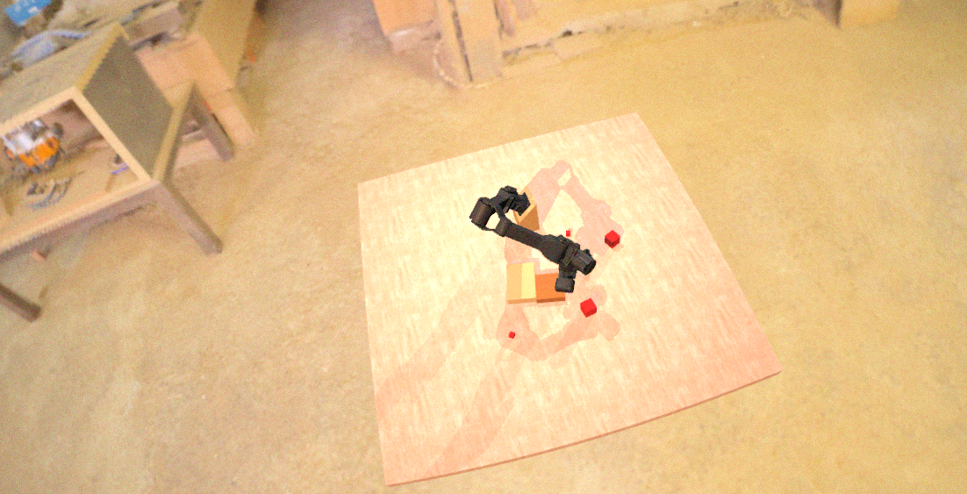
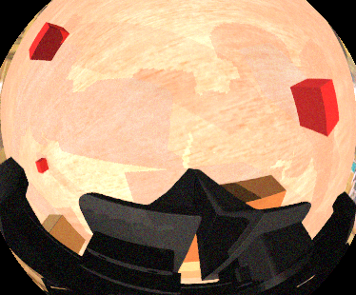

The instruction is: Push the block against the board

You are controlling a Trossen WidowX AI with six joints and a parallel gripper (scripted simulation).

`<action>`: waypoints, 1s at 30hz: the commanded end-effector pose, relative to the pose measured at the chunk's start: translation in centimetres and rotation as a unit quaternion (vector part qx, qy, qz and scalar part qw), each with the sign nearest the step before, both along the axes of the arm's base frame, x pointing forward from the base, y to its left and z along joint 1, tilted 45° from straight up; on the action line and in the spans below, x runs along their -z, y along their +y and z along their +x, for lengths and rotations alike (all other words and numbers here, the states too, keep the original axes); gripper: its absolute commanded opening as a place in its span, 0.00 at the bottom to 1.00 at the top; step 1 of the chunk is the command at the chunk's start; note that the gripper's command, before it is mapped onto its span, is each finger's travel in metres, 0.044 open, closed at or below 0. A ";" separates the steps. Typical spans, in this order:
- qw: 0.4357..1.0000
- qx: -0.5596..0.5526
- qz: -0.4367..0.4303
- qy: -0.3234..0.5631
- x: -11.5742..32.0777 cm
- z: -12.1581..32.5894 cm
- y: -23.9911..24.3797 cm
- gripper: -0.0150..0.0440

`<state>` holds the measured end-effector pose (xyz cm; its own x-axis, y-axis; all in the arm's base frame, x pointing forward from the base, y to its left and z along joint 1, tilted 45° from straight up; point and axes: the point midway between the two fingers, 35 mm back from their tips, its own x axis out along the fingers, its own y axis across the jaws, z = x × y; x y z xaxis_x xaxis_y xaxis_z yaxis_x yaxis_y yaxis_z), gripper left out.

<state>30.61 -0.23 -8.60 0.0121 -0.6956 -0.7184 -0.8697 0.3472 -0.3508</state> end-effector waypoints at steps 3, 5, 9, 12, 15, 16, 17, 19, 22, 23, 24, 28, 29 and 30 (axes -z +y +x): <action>1.000 0.000 -0.001 -0.001 0.7 0.6 0.7 0.25; 1.000 0.000 -0.001 -0.001 0.9 0.8 0.9 0.25; 1.000 0.000 -0.001 -0.001 1.3 1.1 1.3 0.25; 1.000 0.000 -0.001 -0.001 1.7 1.3 1.6 0.25; 1.000 0.001 -0.001 -0.001 2.0 1.6 1.9 0.25; 1.000 0.001 -0.001 -0.001 2.1 1.6 2.0 0.25; 1.000 0.001 -0.001 -0.001 2.2 1.7 2.1 0.25; 1.000 0.001 -0.001 -0.001 2.4 1.8 2.3 0.25; 1.000 0.001 -0.001 -0.001 2.7 2.0 2.6 0.25; 1.000 0.001 -0.001 -0.001 2.8 2.1 2.7 0.25; 1.000 0.001 -0.001 -0.001 2.9 2.1 2.8 0.25; 1.000 0.000 0.000 -0.001 0.6 2.0 4.4 0.25; 1.000 0.001 0.000 -0.001 -0.5 2.0 5.5 0.25; 1.000 0.001 0.000 -0.001 -1.2 1.9 6.1 0.25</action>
<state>31.84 3.14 -10.00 -0.0206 -0.7080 -0.7059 -0.8758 0.3533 -0.3288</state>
